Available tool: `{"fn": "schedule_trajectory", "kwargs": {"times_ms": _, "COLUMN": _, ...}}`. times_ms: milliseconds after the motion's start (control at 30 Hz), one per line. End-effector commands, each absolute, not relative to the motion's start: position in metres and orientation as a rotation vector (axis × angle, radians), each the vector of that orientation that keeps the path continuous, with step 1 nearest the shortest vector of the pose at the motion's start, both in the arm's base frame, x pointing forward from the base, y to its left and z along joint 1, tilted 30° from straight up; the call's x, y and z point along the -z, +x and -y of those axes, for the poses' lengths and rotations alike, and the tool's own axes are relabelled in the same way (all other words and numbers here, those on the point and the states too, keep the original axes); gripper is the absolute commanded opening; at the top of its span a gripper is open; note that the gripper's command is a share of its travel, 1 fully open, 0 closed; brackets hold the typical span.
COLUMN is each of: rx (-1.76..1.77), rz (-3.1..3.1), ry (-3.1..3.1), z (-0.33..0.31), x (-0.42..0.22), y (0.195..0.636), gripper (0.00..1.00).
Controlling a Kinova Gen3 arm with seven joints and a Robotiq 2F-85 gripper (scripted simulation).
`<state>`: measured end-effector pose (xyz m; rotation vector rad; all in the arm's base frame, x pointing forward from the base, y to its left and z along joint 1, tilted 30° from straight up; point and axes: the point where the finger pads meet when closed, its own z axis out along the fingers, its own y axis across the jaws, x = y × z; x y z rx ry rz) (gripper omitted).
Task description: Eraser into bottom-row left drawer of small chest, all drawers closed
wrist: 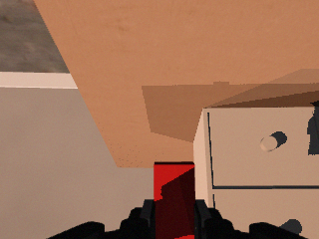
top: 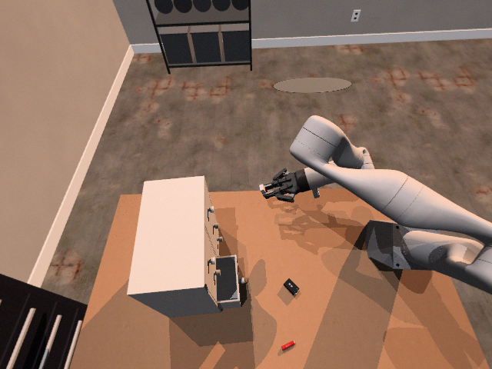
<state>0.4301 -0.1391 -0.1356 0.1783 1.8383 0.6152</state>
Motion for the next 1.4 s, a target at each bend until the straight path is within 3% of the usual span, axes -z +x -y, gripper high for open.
{"fn": "schedule_trajectory", "kwargs": {"times_ms": 0, "rx": -0.614, "rz": -1.837, "ry": 0.178, "z": 0.140, "x": 0.135, "y": 0.431, "gripper": 0.19}}
{"fn": "schedule_trajectory", "kwargs": {"times_ms": 1367, "rx": -0.614, "rz": -1.837, "ry": 0.178, "z": 0.128, "x": 0.128, "y": 0.436, "gripper": 0.19}}
